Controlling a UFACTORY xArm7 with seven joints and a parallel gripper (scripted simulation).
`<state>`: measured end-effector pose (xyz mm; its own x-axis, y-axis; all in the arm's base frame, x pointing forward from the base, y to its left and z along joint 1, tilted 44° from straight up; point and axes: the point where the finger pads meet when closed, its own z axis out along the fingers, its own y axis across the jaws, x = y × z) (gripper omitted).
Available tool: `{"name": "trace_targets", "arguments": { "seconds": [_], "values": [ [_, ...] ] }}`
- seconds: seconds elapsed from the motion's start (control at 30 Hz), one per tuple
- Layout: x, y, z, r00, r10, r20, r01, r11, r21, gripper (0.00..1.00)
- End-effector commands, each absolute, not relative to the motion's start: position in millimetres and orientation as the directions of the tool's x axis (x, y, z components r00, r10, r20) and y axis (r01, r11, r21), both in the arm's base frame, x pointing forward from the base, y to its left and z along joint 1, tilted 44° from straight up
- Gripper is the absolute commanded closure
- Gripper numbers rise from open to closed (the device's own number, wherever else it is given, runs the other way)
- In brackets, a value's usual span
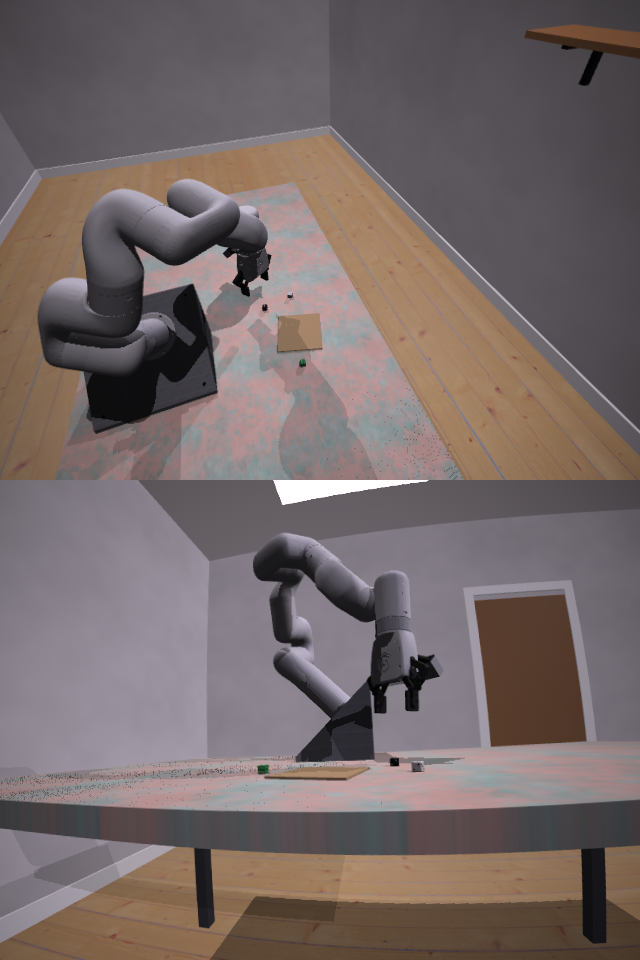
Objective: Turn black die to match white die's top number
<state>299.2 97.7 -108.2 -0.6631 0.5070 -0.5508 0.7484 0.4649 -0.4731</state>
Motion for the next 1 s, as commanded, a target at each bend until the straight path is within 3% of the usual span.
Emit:
{"name": "trace_targets", "arguments": {
  "seconds": [0.0,0.5,0.97],
  "values": [
    [297,96,-110,-0.783,0.425,-0.455,0.623,0.538,-0.569,0.00],
    [291,87,-115,-0.976,0.157,-0.151,0.217,0.656,-0.723,0.00],
    [288,81,-118,-0.979,-0.119,0.167,-0.204,0.658,-0.725,0.00]
  ]
}}
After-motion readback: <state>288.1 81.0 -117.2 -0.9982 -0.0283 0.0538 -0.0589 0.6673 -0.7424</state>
